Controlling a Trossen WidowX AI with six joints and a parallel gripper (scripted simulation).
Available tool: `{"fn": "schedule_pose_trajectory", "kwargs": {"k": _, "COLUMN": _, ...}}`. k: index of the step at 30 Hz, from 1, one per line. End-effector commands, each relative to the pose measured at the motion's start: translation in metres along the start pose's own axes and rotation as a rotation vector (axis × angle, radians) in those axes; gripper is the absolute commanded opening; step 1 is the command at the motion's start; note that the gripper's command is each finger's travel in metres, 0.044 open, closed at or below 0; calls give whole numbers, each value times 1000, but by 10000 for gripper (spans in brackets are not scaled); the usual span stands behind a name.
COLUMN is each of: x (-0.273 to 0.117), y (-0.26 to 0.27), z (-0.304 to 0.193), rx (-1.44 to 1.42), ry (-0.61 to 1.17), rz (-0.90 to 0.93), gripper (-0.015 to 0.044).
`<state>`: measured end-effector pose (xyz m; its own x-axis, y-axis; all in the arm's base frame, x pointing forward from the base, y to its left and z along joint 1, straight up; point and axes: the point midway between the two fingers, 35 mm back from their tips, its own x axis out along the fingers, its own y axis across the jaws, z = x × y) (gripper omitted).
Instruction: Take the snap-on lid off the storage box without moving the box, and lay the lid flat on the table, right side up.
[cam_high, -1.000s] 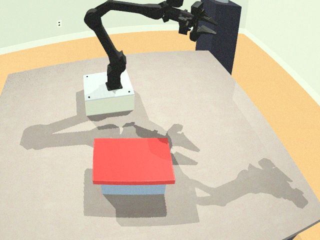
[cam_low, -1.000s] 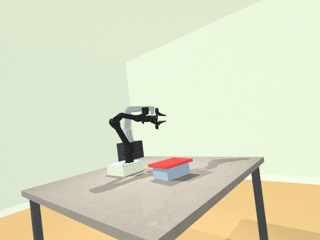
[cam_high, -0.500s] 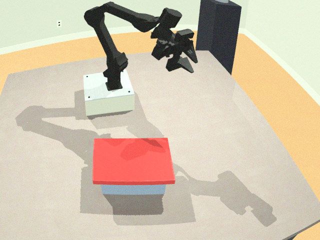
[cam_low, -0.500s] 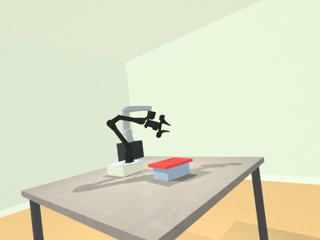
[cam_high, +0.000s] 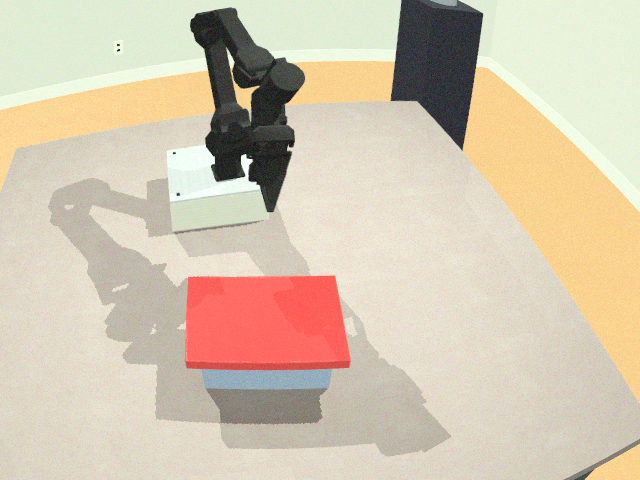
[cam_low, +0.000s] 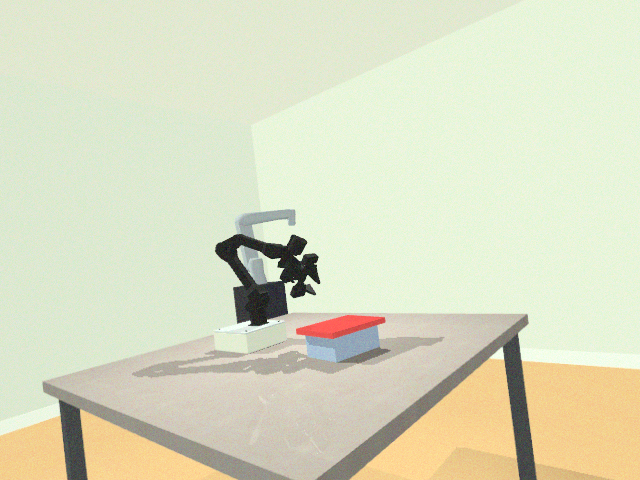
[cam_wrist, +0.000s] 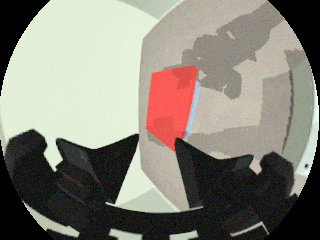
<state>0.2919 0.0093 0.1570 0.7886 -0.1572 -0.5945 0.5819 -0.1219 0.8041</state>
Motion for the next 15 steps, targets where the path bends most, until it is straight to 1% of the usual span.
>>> {"fn": "schedule_pose_trajectory", "kwargs": {"k": 1, "x": 4, "y": -12, "z": 17, "rx": 18, "ry": -33, "rz": -42, "gripper": 235}}
{"fn": "schedule_pose_trajectory", "kwargs": {"k": 10, "x": 6, "y": -13, "z": 17, "rx": 18, "ry": -33, "rz": -41, "gripper": 235}}
{"fn": "schedule_pose_trajectory", "kwargs": {"k": 15, "x": 40, "y": -57, "z": 17, "rx": 18, "ry": -33, "rz": -42, "gripper": 235}}
